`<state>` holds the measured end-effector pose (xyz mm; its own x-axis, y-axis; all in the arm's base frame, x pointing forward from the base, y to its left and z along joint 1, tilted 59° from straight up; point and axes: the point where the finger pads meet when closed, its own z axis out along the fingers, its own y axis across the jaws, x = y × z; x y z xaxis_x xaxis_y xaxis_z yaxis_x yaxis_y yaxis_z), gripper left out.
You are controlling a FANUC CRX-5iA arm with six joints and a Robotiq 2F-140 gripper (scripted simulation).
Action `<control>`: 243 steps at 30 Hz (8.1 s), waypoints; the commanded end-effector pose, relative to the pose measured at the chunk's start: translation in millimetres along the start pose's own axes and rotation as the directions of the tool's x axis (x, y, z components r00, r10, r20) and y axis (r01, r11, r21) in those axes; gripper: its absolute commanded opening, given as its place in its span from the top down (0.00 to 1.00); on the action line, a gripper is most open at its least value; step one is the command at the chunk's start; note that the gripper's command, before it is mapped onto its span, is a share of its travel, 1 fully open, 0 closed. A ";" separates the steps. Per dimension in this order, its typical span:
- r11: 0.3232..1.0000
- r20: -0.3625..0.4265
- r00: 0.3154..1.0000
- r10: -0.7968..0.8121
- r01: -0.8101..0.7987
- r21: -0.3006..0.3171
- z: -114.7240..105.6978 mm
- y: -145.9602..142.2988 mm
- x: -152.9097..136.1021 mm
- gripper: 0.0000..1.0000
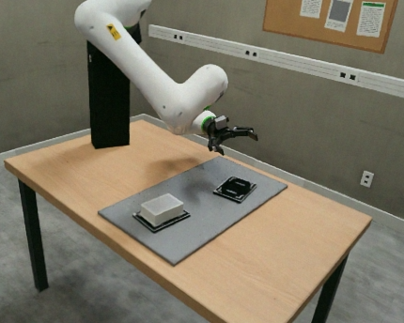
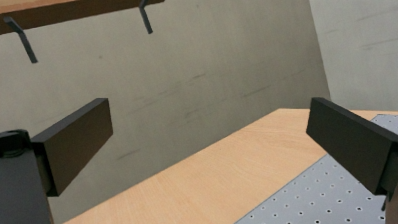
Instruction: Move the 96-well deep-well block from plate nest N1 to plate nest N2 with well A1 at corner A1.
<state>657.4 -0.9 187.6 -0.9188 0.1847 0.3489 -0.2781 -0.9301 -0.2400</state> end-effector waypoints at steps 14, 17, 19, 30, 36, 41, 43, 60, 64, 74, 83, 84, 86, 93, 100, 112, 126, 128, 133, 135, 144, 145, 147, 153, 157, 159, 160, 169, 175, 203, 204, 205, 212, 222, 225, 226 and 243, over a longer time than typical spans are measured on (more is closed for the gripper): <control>1.000 0.000 1.000 0.001 -0.001 0.000 0.0 -0.5 0.3 0.00; 1.000 0.000 1.000 0.001 -0.001 0.000 0.0 -0.5 0.3 0.00; 0.999 -0.016 1.000 -0.019 0.019 -0.043 8.7 4.1 -1.6 0.00; 0.984 -0.011 0.990 -0.140 0.138 -0.109 44.1 32.2 -10.7 0.00; 0.978 -0.008 0.986 -0.169 0.167 -0.126 57.2 47.0 -14.3 0.00; 0.942 0.011 0.960 -0.279 0.276 -0.192 72.5 66.6 -17.0 0.00; 0.942 0.011 0.960 -0.279 0.276 -0.192 78.6 74.4 -18.1 0.00; 0.823 0.083 0.879 -0.470 0.470 -0.320 112.8 127.1 -18.8 0.00; 0.787 0.105 0.855 -0.508 0.511 -0.347 122.6 144.5 -17.7 0.00; 0.681 0.174 0.787 -0.592 0.604 -0.413 140.0 179.9 -13.1 0.00; 0.562 0.256 0.713 -0.652 0.682 -0.469 154.5 215.8 -5.7 0.00; 0.562 0.256 0.713 -0.652 0.682 -0.469 154.5 215.8 -5.7 0.00; 0.562 0.256 0.713 -0.652 0.682 -0.469 156.2 220.4 -4.6 0.00; 0.451 0.334 0.649 -0.684 0.736 -0.505 165.9 251.5 4.2 0.00; 0.405 0.367 0.623 -0.691 0.754 -0.517 172.4 277.5 12.6 0.00; 0.273 0.463 0.551 -0.694 0.797 -0.539 178.6 316.3 27.8 0.00; 0.044 0.632 0.439 -0.638 0.841 -0.539 179.6 370.4 53.7 0.00; 0.044 0.632 0.439 -0.638 0.841 -0.539 179.2 379.3 58.2 0.00; -0.039 0.695 0.403 -0.596 0.850 -0.526 176.7 397.3 68.4 0.00; -0.066 0.715 0.391 -0.580 0.852 -0.520 176.0 401.5 70.9 0.00; -0.174 0.795 0.348 -0.497 0.857 -0.484 168.1 433.4 90.6 0.00; -0.180 0.799 0.346 -0.493 0.857 -0.482 166.8 437.5 93.3 0.00; -0.180 0.799 0.346 -0.493 0.857 -0.482 164.2 445.6 98.5 0.00; -0.224 0.832 0.330 -0.446 0.859 -0.461 160.1 454.5 104.9 0.00; -0.271 0.864 0.314 -0.394 0.859 -0.435 152.8 469.6 115.8 0.00; -0.271 0.864 0.314 -0.394 0.859 -0.435 150.9 473.5 118.5 0.00; -0.289 0.878 0.308 -0.367 0.859 -0.423 148.5 476.9 121.3 0.00; -0.359 0.924 0.288 -0.253 0.858 -0.366 132.1 499.4 139.4 0.00; -0.401 0.947 0.277 -0.162 0.859 -0.320 117.5 514.6 152.9 0.00; -0.447 0.903 0.267 0.336 0.890 -0.096 33.9 552.3 197.9 0.00; -0.447 0.903 0.267 0.336 0.890 -0.096 33.9 552.3 197.9 0.00; -0.440 0.891 0.267 0.367 0.894 -0.087 29.1 552.4 198.9 0.00; -0.409 0.838 0.265 0.477 0.911 -0.055 4.1 552.1 203.8 0.00; -0.325 0.716 0.250 0.652 0.945 -0.034 -29.7 542.3 202.9 0.00; -0.280 0.653 0.237 0.719 0.959 -0.040 -42.7 535.4 199.9 0.00; -0.276 0.649 0.236 0.724 0.960 -0.040 -45.3 534.1 199.3 0.00; -0.087 0.436 0.132 0.890 0.989 -0.122 -79.4 498.6 172.4 0.00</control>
<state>329.6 -419.0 64.2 -0.2516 -0.9168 0.3101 -0.8901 0.3450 0.2979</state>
